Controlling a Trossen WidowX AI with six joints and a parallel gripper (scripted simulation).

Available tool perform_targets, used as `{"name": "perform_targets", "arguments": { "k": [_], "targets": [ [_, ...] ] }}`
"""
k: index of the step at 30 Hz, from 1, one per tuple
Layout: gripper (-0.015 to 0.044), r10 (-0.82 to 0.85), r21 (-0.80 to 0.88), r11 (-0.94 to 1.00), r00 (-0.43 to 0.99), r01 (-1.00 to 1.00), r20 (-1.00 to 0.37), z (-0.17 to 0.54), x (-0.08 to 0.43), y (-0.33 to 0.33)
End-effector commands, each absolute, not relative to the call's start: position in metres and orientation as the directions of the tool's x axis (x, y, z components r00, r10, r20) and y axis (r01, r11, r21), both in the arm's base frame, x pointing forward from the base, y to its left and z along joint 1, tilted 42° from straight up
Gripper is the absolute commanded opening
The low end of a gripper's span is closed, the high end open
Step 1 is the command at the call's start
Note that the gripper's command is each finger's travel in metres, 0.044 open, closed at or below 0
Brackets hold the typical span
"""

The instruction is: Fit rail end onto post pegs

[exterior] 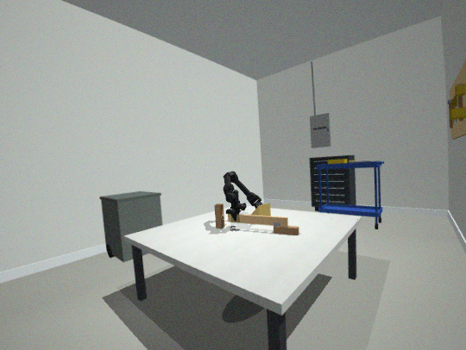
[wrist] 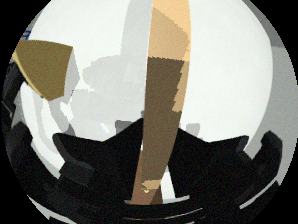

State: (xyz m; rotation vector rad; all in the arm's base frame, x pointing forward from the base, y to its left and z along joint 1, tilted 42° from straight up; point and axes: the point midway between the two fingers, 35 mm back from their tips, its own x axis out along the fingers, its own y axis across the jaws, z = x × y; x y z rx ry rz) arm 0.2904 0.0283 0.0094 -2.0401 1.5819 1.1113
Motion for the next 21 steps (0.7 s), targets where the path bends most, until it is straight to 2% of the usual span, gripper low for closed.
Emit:
{"name": "perform_targets", "arguments": {
  "k": [1,21],
  "targets": [
    [0.0,-0.659,0.191,-0.334,0.083,-0.923,-0.748,0.0082,0.2909,0.0292],
    [0.0,-0.659,0.192,-0.334,0.083,-0.923,-0.748,0.0106,0.2901,0.0311]
  ]
}}
